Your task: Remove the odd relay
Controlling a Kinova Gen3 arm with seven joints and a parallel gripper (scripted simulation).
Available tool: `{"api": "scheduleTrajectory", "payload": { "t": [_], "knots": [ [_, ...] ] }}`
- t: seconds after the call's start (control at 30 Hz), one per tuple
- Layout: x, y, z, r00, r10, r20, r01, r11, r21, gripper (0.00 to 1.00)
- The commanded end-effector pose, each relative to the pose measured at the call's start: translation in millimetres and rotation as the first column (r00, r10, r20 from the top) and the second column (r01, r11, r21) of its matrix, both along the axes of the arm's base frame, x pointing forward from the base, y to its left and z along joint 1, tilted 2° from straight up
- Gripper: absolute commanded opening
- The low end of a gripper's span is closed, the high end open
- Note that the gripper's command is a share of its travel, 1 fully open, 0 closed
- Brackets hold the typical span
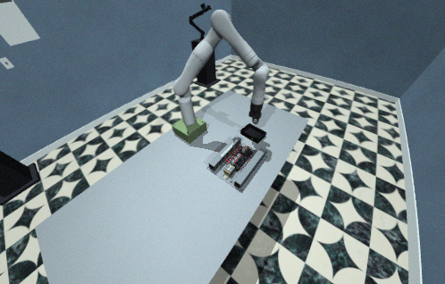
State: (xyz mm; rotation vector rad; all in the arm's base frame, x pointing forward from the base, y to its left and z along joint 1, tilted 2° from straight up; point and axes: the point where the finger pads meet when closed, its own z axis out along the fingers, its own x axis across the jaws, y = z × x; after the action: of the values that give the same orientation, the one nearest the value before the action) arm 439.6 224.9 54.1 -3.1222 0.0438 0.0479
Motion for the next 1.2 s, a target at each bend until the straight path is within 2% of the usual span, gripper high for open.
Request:
{"api": "scheduleTrajectory", "payload": {
  "t": [0.0, 0.57, 1.17],
  "knots": [
    [0.6, 0, 0.9, 1.000, 0.000, 0.002, 0.000, 1.000, 0.001, 0.00],
    [0.5, 0, -4.9, 1.000, 0.000, 0.002, 0.000, 1.000, 0.001, 0.00],
    [-0.3, 1, -31.5, 1.000, 0.000, 0.002, 0.000, 1.000, 0.001, 0.00]
  ]
}}
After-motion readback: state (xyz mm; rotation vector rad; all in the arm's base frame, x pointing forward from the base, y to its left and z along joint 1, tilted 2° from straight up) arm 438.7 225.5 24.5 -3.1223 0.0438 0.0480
